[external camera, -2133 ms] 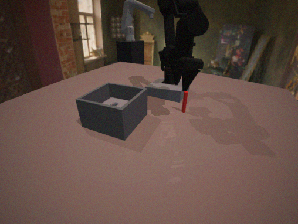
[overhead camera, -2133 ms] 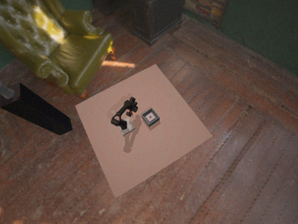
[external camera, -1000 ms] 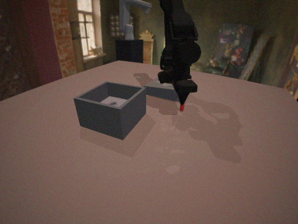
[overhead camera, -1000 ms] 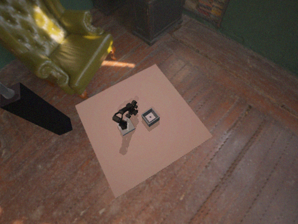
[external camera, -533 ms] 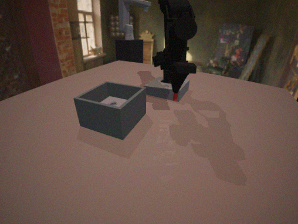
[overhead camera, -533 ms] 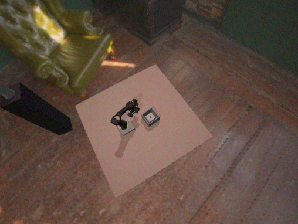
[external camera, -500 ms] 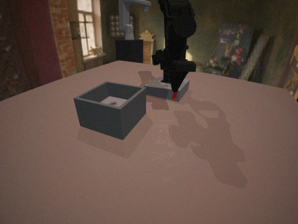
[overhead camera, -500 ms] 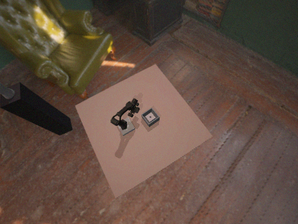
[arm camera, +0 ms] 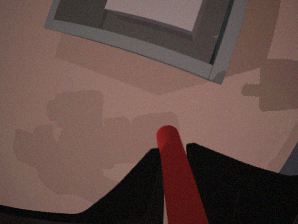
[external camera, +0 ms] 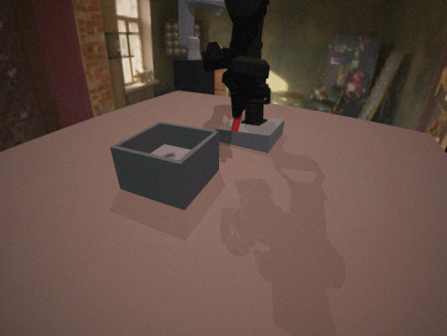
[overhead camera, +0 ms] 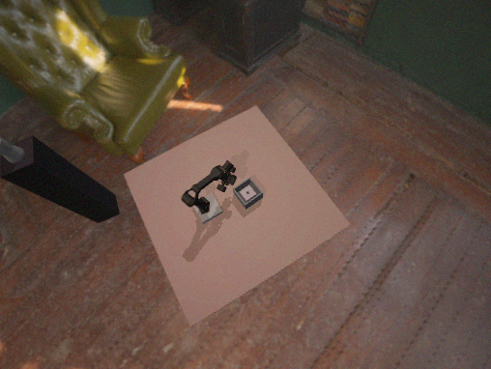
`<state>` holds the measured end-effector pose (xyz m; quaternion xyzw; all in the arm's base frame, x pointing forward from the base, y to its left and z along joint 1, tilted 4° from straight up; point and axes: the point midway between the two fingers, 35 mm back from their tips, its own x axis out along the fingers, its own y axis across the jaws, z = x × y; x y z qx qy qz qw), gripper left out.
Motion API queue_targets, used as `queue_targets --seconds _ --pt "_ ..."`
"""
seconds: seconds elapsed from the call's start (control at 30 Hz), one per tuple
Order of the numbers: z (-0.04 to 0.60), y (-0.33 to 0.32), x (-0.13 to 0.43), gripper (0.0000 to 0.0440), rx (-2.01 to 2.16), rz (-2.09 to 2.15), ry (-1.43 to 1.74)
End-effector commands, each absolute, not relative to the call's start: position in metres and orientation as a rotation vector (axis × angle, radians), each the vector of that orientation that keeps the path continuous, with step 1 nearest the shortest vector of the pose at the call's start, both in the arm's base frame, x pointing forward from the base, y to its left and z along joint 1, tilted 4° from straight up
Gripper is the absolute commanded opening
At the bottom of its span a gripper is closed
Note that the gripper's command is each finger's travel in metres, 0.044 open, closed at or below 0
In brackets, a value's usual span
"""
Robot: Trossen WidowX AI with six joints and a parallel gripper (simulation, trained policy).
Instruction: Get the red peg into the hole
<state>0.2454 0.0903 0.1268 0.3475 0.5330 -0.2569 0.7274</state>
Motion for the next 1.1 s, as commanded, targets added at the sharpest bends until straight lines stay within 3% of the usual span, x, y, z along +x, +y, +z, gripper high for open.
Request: queue_targets --seconds 0.0,1.07 --pt "0.131 0.081 0.255 0.0000 0.768 -0.582 1.153" --pt "0.115 -0.006 0.326 0.0013 0.879 -0.736 1.076"
